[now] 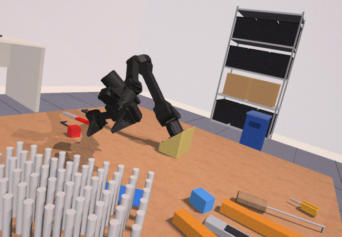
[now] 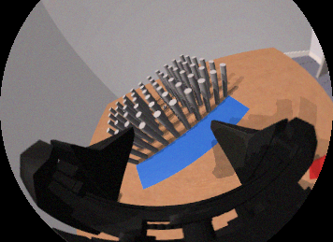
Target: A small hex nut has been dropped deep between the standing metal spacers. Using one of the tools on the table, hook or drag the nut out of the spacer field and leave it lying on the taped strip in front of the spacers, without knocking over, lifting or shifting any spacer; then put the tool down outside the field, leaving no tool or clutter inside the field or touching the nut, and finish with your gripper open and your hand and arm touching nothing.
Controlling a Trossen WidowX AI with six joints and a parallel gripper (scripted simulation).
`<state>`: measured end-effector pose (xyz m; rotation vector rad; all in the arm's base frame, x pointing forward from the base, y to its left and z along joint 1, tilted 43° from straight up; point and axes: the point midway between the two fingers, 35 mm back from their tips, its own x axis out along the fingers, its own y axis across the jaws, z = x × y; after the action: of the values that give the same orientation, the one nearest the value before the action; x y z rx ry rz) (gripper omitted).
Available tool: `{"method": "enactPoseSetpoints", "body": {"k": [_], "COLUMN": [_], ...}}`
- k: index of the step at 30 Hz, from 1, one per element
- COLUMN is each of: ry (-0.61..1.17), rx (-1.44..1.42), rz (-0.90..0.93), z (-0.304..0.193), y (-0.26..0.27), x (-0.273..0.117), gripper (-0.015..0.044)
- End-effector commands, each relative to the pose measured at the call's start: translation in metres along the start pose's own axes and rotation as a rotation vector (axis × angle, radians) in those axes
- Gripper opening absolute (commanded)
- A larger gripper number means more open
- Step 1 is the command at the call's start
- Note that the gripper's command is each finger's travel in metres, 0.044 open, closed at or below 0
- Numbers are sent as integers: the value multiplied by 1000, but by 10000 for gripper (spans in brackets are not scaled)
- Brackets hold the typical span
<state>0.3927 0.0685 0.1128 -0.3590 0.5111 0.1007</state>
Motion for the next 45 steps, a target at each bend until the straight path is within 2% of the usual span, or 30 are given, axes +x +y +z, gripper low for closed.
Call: {"method": "enactPoseSetpoints", "body": {"k": [1,10,17,24,34,45], "ry": [4,23,155,404,687,891], "rx": [3,24,188,592,898,1166], "rz": [5,35,177,257,140,-165], "z": [-1,-4,-23,-55,-111,-196], "y": [1,14,89,199,290,366], "x": [0,3,12,4,-23,-74], "gripper": [440,440,440,440,440,440]}}
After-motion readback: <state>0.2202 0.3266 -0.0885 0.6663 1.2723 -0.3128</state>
